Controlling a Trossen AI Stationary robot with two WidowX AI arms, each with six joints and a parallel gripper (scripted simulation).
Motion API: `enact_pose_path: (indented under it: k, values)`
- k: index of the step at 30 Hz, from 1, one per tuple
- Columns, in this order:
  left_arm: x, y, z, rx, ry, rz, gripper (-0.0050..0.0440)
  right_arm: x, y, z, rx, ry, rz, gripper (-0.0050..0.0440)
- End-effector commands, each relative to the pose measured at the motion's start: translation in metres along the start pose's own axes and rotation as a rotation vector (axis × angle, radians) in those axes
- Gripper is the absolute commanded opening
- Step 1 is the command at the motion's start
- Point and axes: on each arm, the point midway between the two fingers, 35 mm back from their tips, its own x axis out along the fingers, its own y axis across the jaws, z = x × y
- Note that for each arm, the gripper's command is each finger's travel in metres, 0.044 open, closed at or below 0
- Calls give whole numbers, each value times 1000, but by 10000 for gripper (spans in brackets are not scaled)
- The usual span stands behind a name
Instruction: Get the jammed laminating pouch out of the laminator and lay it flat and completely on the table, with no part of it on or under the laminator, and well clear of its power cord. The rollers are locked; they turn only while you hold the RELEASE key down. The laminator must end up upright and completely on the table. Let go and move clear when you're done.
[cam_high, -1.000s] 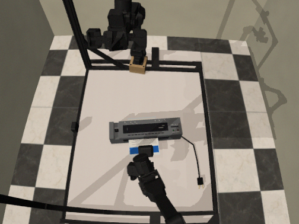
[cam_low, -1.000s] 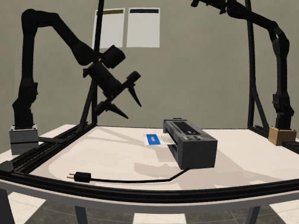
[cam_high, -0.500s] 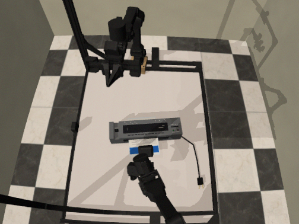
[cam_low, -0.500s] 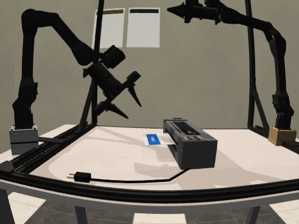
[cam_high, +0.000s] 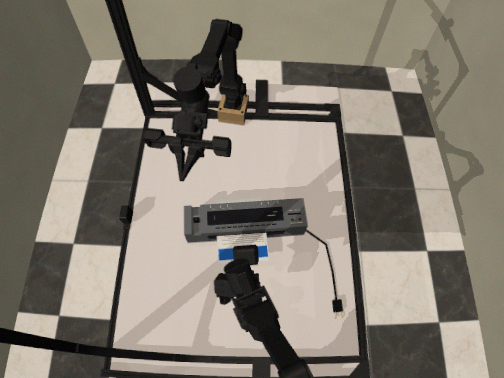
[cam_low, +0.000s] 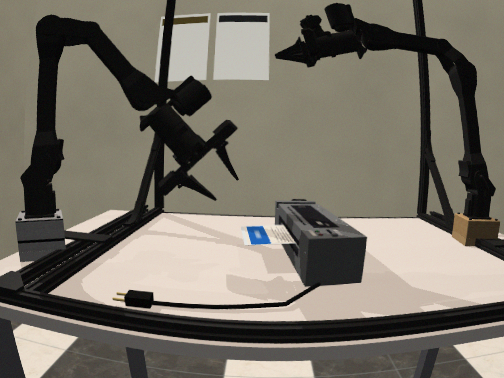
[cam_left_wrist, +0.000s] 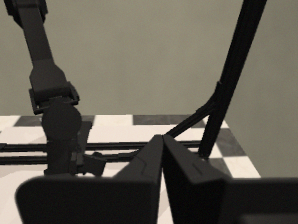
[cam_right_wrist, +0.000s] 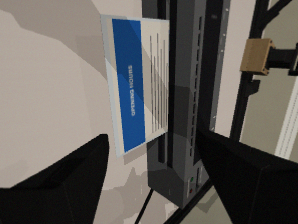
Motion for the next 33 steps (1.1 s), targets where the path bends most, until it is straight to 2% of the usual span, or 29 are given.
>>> enact_pose_path:
  k: [1,4,5,10,15,21,22,27,32,33]
  values:
    - [10,-3,-22,-12,65,1,-50,-4,-9,1,6,-6,-25,266]
    - [10,-3,-22,-12,65,1,-50,-4,-9,1,6,-6,-25,266]
    - [-2,-2,-6,-10,30,-1,-50,-4,-9,1,6,-6,-25,266]
    - [20,-6,-71,-25,228,12,-50,-4,-9,1,6,-6,-25,266]
    - [32,-9,-136,-34,425,33,-50,-4,-9,1,6,-6,-25,266]
    - [32,-9,-136,-34,425,33,-50,-4,-9,1,6,-6,-25,266]
    - [23,-9,-120,-34,390,29,-50,-4,-9,1,6,-6,-25,266]
    - [29,-11,-185,-38,584,56,-50,-4,-9,1,6,-6,-25,266]
    - [25,-11,-248,-35,777,92,-50,-4,-9,1,6,-6,-25,266]
    - [25,-11,-248,-35,777,92,-50,-4,-9,1,6,-6,-25,266]
